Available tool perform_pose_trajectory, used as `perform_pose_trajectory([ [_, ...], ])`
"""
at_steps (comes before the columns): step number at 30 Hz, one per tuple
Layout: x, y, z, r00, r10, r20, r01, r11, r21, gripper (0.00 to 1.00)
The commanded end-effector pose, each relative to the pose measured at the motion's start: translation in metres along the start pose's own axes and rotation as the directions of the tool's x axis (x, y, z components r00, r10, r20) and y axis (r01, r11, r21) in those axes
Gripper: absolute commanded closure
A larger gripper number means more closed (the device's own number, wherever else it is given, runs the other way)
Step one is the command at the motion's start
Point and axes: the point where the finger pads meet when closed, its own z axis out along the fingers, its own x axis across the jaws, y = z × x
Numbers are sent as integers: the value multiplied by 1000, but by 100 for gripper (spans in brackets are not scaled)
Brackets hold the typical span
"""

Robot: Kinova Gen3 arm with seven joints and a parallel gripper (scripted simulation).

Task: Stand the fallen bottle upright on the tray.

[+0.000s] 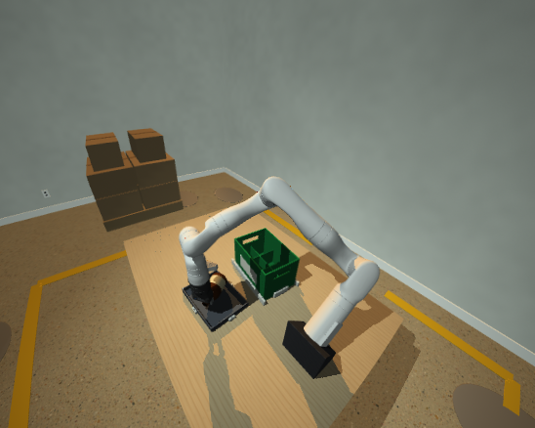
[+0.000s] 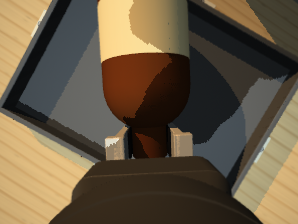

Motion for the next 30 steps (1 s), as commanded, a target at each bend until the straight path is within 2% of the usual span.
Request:
perform_pose_trajectory([
  [1,-2,0,-5,1000,1,5,-1,1000,-1,100],
  [30,-1,0,-40,1000,1,5,-1,1000,-1,100],
])
